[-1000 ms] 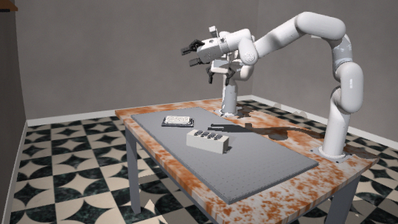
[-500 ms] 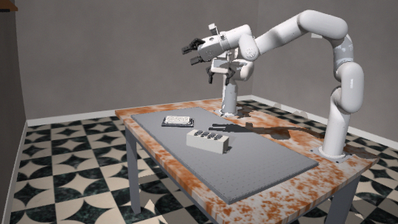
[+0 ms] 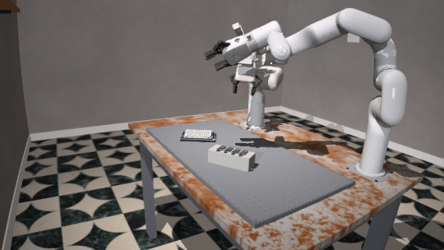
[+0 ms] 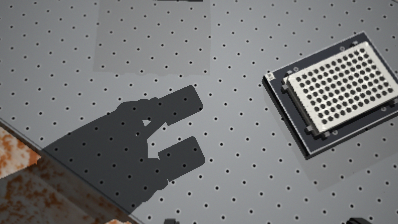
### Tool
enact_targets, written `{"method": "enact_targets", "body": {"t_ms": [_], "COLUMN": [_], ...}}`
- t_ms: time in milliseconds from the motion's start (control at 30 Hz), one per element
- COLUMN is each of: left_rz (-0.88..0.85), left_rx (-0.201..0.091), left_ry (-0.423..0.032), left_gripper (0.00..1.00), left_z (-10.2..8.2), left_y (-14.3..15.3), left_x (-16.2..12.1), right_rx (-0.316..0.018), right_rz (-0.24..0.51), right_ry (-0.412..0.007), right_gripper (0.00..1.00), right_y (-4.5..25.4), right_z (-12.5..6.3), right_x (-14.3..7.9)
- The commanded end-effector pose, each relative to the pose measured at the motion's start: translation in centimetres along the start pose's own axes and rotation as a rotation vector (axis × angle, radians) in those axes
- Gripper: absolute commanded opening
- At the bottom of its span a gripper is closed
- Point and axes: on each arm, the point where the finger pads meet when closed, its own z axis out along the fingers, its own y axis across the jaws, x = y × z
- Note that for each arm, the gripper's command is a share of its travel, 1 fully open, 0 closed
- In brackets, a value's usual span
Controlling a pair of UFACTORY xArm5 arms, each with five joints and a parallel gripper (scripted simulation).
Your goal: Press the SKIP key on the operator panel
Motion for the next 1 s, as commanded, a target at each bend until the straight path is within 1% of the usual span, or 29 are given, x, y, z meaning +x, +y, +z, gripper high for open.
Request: {"method": "enact_targets", "body": {"t_ms": [0,500,567,967], "left_rz": [-0.004,-0.069,-0.069,-0.130], "left_rx": [-0.001,-0.063,-0.063,-0.116], "left_ry": [-0.002,-0.101,-0.101,-0.199], "left_gripper": [1.00,1.00,1.00,1.00], "left_z": [-0.2,-2.5,-2.5,-5.3], "left_y": [-0.2,-0.1,-0.1,0.1], "left_x": [0.3,0.2,0.2,-0.1], "right_rx": [0.000,0.000,0.000,0.000], "right_rz": [0.000,0.000,0.000,0.000], "right_ry": [0.003,0.003,0.003,0.003], "right_gripper": [1.00,1.00,1.00,1.00], "right_y": [0.0,0.0,0.0,0.0], "right_z": [-0.1,-0.1,-0.1,-0.1], "right_x": [0.1,0.1,0.1,0.1]}}
